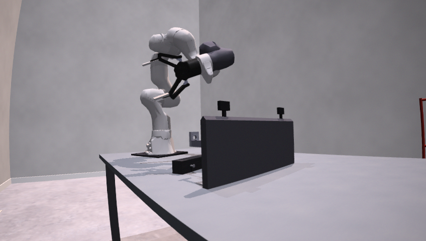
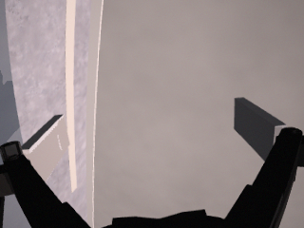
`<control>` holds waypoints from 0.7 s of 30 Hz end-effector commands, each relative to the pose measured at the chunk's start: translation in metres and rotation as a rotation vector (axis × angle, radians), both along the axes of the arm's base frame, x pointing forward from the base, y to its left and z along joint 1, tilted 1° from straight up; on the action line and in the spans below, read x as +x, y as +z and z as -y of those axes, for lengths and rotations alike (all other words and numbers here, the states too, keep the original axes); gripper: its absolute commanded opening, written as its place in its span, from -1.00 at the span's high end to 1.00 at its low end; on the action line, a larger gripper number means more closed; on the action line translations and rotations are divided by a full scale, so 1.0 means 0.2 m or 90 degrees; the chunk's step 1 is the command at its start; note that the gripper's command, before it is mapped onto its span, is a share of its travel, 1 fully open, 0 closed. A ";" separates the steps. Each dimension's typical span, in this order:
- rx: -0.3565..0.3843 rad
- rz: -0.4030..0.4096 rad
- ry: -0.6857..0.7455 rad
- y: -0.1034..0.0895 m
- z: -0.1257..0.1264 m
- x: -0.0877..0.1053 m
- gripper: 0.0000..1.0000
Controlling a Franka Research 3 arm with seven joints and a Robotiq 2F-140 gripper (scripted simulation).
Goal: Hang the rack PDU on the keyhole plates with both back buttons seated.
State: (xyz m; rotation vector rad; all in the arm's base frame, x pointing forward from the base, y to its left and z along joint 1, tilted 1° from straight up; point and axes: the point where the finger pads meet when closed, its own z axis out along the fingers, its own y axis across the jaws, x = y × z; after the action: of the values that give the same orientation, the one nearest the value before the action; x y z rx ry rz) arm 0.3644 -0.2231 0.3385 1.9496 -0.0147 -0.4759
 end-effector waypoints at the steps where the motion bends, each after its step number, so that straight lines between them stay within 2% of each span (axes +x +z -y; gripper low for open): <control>1: 0.080 0.135 -0.083 -0.21 -0.14 0.00 -1.00; 3: 0.103 0.174 -0.106 -0.21 -0.14 0.00 -1.00; 4: 0.103 0.174 -0.106 -0.21 -0.14 0.00 -1.00; 5: 0.142 0.206 -0.143 -0.30 -0.28 0.04 -1.00; 8: 0.173 0.268 -0.184 -0.30 -0.28 0.04 -1.00; 10: 0.173 0.268 -0.184 -0.30 -0.28 0.04 -1.00; 11: 0.219 0.309 -0.234 -0.36 -0.43 0.12 -1.00; 14: 0.242 0.364 -0.272 -0.36 -0.43 0.12 -1.00; 16: 0.242 0.364 -0.272 -0.36 -0.43 0.12 -1.00; 17: 0.288 0.405 -0.326 -0.37 -0.59 0.23 -1.00; 19: 0.304 0.445 -0.358 -0.37 -0.59 0.23 -1.00; 21: 0.306 0.455 -0.366 -0.37 -0.59 0.23 -1.00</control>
State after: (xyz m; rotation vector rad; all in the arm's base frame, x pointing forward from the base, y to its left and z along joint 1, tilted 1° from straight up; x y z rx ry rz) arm 0.3993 -0.1181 0.2714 2.4996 -0.7851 -0.2206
